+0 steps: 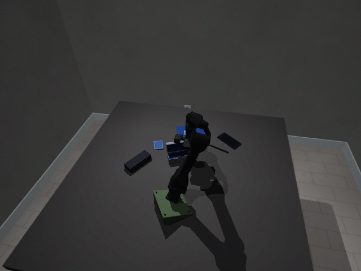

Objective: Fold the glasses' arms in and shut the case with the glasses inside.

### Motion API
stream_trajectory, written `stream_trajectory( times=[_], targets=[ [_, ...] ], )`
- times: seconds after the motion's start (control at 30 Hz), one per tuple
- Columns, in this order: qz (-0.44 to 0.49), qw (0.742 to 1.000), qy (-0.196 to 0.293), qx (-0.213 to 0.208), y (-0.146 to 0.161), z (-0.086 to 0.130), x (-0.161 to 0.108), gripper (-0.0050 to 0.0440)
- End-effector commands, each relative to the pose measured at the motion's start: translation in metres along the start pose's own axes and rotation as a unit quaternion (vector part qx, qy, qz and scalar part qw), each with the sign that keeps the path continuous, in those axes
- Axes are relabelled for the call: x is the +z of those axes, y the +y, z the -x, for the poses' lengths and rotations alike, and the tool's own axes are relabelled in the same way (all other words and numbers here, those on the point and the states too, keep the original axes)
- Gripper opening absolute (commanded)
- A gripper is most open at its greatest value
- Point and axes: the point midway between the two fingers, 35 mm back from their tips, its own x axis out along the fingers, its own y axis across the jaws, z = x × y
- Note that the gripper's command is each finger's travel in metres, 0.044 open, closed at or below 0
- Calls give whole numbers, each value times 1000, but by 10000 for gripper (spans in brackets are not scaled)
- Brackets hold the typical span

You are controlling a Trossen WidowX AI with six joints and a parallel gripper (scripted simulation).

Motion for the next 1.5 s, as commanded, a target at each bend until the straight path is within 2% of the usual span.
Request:
stream_trajectory(
  times=[0.0, 1.47],
  targets=[
    [-1, 1000, 3, -3, 2, 2, -4, 0],
    [-1, 1000, 3, -3, 14, 2, -11, 0]
  ],
)
